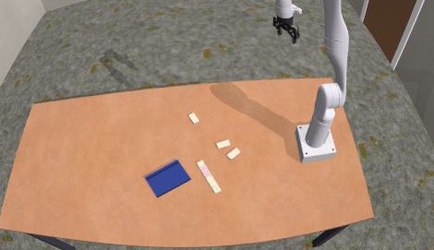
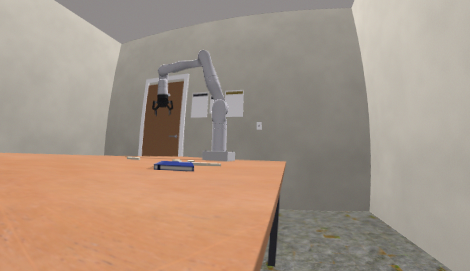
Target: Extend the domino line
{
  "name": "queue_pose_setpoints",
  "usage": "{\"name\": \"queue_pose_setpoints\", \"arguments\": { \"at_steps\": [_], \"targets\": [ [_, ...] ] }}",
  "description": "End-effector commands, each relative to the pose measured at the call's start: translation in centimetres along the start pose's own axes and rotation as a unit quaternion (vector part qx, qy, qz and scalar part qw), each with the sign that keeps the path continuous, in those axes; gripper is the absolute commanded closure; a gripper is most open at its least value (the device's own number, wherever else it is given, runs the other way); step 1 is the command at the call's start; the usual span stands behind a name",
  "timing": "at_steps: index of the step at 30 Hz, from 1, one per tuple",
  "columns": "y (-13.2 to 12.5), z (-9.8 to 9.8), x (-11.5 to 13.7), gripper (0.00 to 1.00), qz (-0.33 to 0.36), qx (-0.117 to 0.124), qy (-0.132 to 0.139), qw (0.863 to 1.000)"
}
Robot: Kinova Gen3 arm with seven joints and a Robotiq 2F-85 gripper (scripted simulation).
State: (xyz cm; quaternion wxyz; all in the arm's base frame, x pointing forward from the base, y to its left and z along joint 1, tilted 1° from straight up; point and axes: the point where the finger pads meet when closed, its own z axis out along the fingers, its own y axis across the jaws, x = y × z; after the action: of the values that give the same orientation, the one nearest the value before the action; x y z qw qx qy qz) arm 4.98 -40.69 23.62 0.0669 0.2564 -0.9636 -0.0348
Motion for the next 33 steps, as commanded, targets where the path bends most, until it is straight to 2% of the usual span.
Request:
{"name": "queue_pose_setpoints", "arguments": {
  "at_steps": [1,22,26,29,32,33],
  "targets": [
    [0.0,-0.1,0.0,0.0,0.0,0.001,0.0,1.0],
    [-0.2,0.1,-0.5,0.0,-0.008,0.001,0.002,1.0],
    [-1.0,0.6,-2.7,0.0,-0.042,0.004,0.006,0.999],
    [-1.8,1.3,-5.8,0.0,-0.089,0.008,0.012,0.996],
    [-2.6,2.3,-10.3,0.0,-0.155,0.014,0.02,0.988],
    [-2.6,2.3,-10.3,0.0,-0.155,0.014,0.02,0.988]
  ]
}}
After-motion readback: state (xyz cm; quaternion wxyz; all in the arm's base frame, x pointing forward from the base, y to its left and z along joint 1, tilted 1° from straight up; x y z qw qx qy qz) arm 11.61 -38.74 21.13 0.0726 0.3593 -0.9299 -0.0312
